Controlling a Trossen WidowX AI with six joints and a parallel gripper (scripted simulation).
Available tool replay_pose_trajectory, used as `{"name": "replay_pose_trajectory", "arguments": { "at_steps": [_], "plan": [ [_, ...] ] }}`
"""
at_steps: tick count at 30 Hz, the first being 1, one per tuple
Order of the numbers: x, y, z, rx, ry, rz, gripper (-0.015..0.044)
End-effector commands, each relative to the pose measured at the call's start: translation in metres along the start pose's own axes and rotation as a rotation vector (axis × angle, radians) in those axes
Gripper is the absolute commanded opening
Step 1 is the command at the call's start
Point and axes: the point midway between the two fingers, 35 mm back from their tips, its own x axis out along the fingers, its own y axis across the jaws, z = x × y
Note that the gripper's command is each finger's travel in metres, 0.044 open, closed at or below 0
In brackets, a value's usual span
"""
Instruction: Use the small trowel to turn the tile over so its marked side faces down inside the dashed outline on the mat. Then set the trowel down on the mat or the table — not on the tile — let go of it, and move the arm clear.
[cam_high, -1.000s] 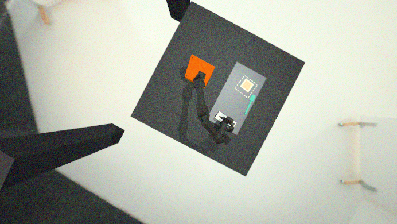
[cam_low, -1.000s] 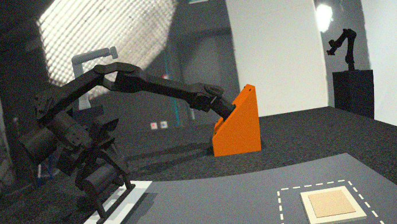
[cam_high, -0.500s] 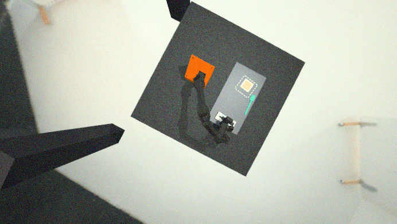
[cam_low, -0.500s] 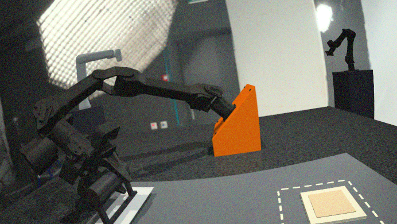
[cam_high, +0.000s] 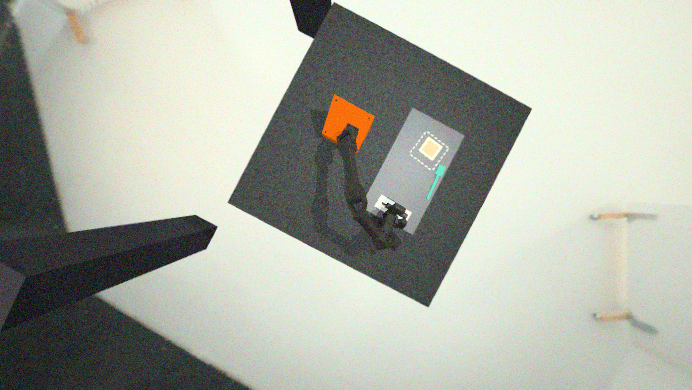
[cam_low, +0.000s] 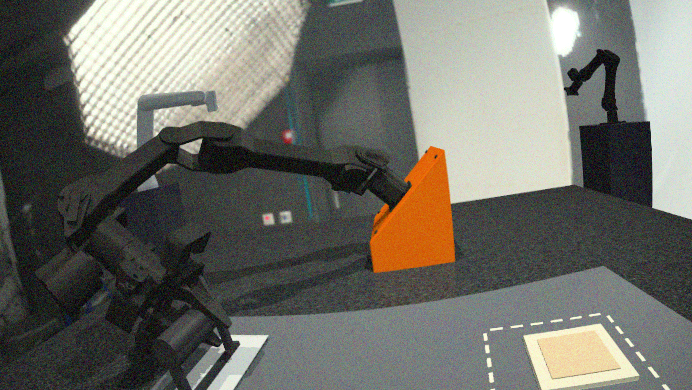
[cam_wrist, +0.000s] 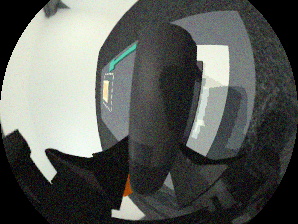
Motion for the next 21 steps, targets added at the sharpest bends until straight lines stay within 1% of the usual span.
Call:
{"name": "replay_pose_trajectory", "arguments": {
  "at_steps": [1,5,6,15,21],
  "plan": [
    [-0.001,-0.001,0.001,-0.004,-0.006,-0.004,0.0184],
    [-0.001,-0.001,0.001,-0.004,-0.006,-0.004,0.0289],
    [-0.001,-0.001,0.001,-0.004,-0.006,-0.004,0.03],
    [-0.002,0.001,0.0,-0.001,-0.003,-0.005,0.03],
    [-0.033,0.065,-0.033,-0.001,-0.002,-0.001,0.03]
  ]
}}
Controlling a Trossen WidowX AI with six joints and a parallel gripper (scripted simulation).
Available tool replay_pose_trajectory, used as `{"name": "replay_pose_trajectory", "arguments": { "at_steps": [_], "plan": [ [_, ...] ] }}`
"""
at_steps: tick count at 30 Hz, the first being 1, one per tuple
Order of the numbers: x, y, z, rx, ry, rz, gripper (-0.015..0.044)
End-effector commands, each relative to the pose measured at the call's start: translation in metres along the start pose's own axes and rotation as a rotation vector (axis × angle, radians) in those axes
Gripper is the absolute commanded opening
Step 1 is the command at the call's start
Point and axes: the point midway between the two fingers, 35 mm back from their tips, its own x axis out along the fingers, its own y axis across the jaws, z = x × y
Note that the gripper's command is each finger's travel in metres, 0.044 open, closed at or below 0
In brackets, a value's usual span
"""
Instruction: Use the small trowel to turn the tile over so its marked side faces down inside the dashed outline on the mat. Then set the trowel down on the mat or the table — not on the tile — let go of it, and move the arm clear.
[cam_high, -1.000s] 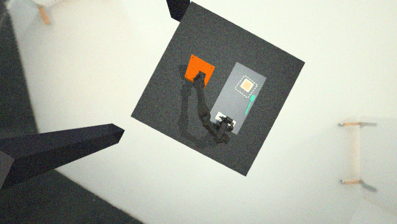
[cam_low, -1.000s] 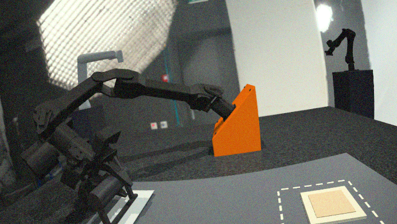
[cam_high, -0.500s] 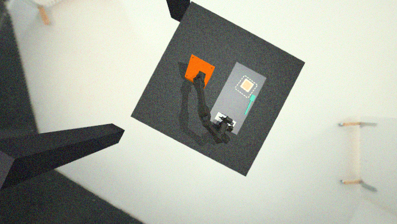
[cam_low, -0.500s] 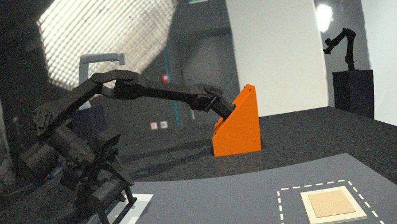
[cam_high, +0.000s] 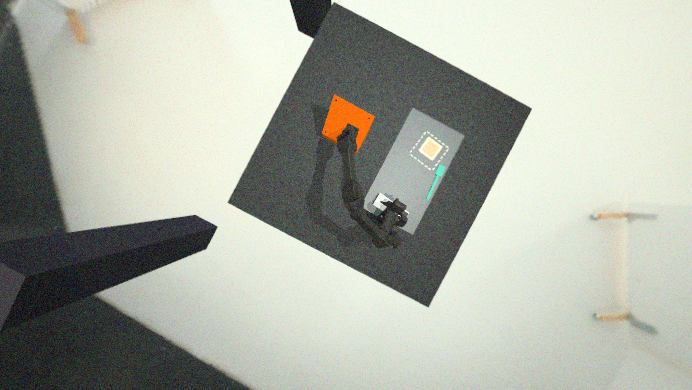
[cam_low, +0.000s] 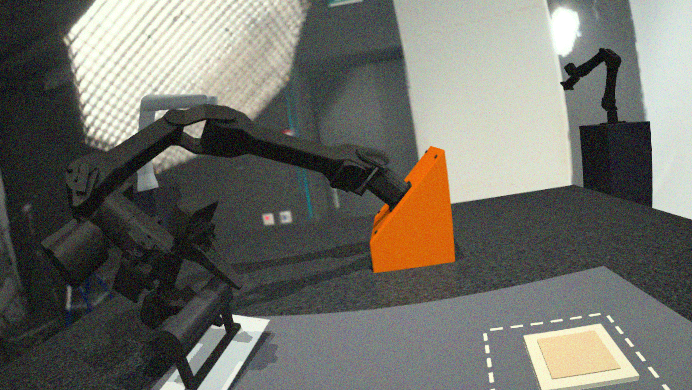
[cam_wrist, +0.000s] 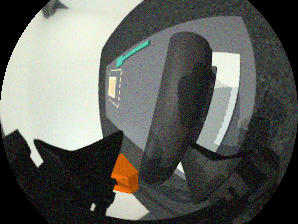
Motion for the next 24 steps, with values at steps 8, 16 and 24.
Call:
{"name": "replay_pose_trajectory", "arguments": {
  "at_steps": [8,16,24],
  "plan": [
    [-0.028,0.062,-0.038,-0.011,-0.01,0.002,0.03],
    [-0.028,0.062,-0.038,-0.011,-0.01,0.002,0.03],
    [-0.028,0.062,-0.038,-0.011,-0.01,0.002,0.03]
  ]
}}
